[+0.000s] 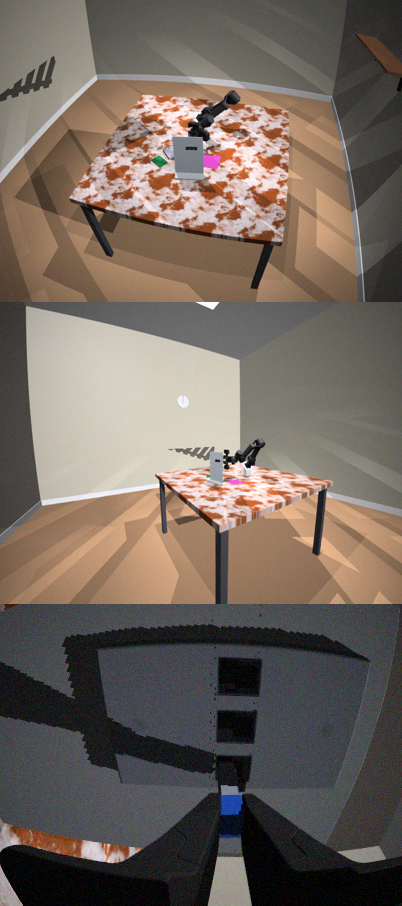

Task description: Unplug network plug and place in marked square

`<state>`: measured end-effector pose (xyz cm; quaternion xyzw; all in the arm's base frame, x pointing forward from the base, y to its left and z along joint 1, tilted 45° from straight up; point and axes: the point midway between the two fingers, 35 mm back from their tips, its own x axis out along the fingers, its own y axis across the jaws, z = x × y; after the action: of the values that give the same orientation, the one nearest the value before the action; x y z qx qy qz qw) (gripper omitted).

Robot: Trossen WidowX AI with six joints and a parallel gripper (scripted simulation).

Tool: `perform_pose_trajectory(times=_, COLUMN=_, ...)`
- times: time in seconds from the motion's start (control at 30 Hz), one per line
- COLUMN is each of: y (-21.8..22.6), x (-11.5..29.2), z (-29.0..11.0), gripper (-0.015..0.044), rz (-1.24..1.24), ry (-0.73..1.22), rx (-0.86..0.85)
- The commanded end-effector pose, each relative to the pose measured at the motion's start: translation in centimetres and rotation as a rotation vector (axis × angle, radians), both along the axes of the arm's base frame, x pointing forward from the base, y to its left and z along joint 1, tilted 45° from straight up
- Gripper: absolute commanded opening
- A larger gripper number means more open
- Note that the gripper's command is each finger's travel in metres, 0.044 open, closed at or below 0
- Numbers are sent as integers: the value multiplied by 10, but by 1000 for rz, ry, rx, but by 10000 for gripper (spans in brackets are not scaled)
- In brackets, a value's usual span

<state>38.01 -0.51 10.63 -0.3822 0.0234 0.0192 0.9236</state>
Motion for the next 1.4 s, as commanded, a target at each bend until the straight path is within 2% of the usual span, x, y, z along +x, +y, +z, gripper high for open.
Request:
perform_pose_trajectory(times=0.0, y=0, x=-4, z=-1, gripper=0, rz=5, ry=4, rx=-2)
perform_pose_trajectory(times=1.37, y=-5, x=-28, z=-5, gripper=0, rz=5, ry=5, rx=-2)
